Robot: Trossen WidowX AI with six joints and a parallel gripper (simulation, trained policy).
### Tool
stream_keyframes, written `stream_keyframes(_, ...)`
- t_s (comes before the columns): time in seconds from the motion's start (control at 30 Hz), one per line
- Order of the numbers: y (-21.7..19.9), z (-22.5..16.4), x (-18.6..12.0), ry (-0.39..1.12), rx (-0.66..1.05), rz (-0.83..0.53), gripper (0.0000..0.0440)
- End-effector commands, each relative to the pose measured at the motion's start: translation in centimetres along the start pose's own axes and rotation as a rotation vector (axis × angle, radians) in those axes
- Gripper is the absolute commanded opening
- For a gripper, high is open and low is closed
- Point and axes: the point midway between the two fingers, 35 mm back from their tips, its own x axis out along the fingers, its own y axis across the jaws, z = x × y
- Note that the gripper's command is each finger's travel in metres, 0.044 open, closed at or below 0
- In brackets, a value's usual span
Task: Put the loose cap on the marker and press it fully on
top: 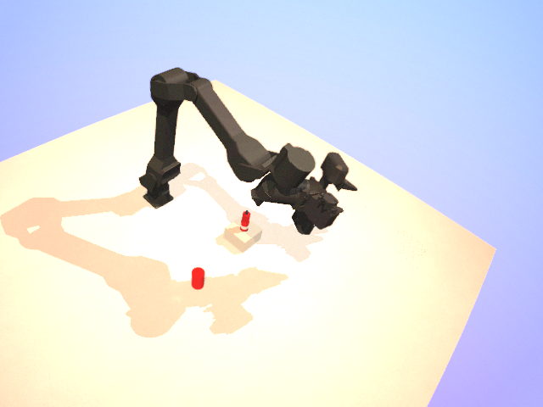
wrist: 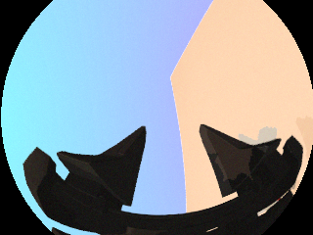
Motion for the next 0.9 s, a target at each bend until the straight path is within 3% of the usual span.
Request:
stream_keyframes(0.0, 0.3, 0.6, -0.8, -0.014, 0.005, -0.013, 0.0301)
stream_keyframes(0.87, 0.6, 3.6, -7.0, -0.142, 0.141, -0.170, 0.0323)
